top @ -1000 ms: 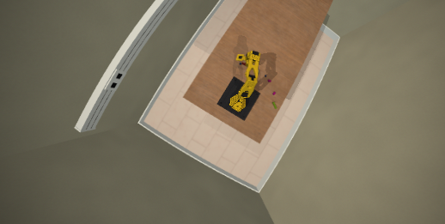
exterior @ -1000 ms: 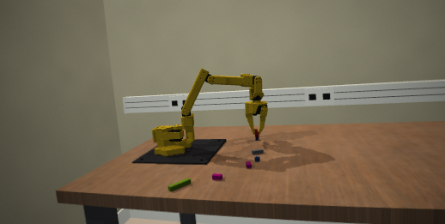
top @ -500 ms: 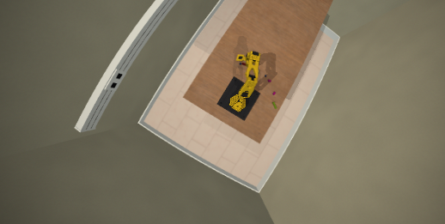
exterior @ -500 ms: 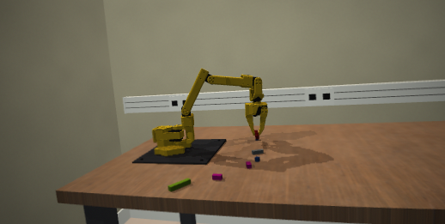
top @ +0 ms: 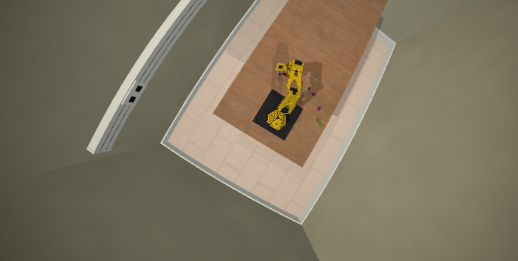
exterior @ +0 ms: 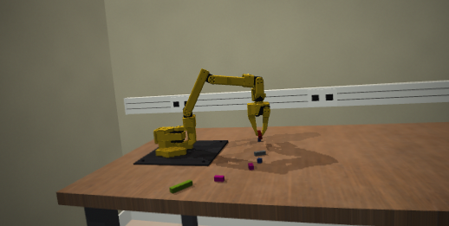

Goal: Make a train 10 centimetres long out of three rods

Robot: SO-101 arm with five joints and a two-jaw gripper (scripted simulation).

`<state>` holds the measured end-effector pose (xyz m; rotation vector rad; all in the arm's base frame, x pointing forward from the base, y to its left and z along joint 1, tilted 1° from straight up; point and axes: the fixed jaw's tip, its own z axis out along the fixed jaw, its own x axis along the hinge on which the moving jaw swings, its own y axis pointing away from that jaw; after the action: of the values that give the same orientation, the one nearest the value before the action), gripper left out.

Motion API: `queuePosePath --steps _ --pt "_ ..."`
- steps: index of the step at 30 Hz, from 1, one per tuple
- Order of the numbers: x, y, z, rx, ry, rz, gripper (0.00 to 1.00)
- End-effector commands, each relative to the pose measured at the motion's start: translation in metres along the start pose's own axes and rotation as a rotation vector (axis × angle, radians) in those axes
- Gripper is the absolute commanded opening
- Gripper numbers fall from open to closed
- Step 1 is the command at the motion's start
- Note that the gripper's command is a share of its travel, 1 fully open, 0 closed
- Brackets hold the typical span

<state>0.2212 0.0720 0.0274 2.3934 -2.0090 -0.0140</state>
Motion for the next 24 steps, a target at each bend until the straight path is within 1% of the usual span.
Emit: queuePosePath --steps 1,18,24 --pt "0.0021 0.0000 -0.0021 0.013 -0.003 -0.004 0.00" --pt "0.0021 0.0000 -0.0017 0.013 -0.003 -0.004 0.00" --pt "0.0021 -0.0002 0.0021 0.013 -0.003 -0.004 0.00"
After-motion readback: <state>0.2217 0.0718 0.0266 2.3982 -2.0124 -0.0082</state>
